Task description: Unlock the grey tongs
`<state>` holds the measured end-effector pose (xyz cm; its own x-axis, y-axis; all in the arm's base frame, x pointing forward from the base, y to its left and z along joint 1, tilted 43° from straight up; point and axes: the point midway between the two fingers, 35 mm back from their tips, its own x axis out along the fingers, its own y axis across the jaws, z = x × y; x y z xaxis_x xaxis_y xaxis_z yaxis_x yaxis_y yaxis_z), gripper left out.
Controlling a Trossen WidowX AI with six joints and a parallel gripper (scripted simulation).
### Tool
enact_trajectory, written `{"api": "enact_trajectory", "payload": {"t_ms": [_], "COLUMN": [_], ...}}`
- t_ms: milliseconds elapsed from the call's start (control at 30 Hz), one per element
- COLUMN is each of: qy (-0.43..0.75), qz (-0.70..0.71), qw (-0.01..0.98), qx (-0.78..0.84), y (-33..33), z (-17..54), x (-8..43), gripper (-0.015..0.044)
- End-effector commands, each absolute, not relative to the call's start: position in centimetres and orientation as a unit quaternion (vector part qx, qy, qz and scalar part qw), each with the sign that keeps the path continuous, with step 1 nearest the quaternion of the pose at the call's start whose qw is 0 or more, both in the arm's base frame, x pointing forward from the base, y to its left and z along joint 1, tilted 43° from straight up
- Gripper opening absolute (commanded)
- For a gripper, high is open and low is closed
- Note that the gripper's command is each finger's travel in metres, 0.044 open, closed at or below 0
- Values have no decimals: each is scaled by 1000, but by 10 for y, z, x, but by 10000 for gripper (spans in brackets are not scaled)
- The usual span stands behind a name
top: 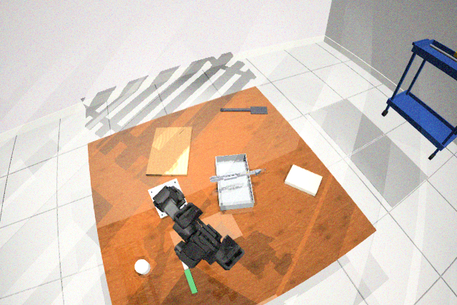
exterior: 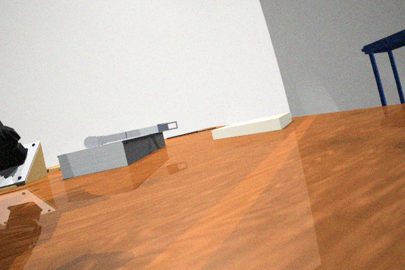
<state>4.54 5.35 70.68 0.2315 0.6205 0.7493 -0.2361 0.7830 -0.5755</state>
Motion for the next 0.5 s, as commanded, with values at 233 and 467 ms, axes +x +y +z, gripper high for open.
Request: {"api": "enact_trajectory", "payload": {"t_ms": [233,467], "qy": [-573,-603], "qz": [274,236], "qw": [760,761], "qx": [-135,-35], "y": [30,-26], "z": [712,725], "x": [48,65], "gripper": [440,440]}}
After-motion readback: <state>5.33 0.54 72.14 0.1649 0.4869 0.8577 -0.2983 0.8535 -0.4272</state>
